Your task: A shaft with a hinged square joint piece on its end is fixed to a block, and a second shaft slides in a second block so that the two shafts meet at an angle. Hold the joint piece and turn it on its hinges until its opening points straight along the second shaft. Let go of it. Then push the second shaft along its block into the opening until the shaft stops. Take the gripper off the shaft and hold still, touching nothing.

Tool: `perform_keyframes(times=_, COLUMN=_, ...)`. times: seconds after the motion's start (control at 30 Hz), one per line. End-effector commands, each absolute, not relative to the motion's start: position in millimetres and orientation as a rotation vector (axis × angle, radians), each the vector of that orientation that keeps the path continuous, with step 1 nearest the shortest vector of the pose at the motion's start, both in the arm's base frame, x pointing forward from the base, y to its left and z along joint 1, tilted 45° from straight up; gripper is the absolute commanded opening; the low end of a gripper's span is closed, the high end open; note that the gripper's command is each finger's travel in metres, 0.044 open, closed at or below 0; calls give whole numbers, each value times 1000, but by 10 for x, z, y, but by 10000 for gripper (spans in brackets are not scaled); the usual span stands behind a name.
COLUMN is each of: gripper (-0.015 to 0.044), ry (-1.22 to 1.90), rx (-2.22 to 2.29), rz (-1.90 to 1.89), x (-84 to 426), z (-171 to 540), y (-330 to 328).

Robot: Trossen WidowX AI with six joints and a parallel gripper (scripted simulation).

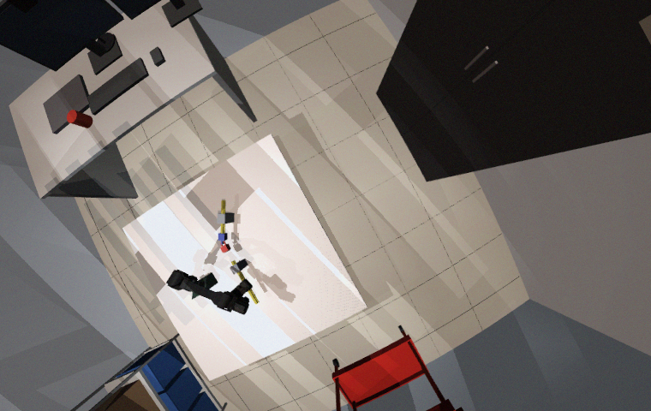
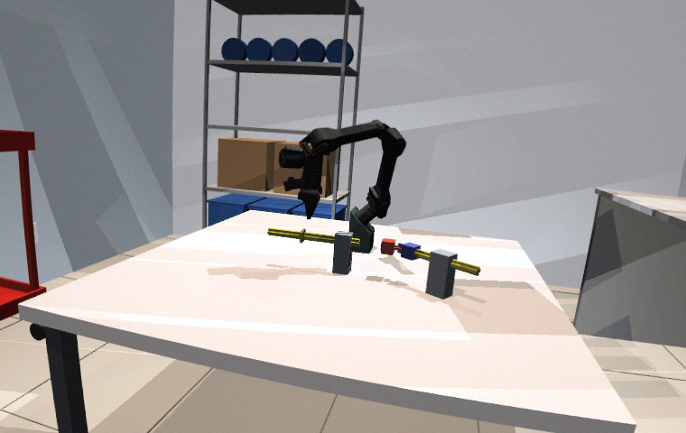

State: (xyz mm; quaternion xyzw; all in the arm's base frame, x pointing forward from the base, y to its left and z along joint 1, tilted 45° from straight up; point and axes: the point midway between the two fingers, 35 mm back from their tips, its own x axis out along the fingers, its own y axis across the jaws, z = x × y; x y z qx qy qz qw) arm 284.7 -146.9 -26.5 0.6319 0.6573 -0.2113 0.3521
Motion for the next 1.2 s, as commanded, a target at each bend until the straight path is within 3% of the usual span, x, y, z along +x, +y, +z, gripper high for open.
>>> perform_keyframes(times=0.0, gripper=0, ry=1715, rx=1729, rz=-680, x=2731, z=-584, y=-1568)
perform_keyframes(times=1.17, gripper=0, ry=1719, rx=1782, rz=-756, x=2666, z=-835, y=-1558)
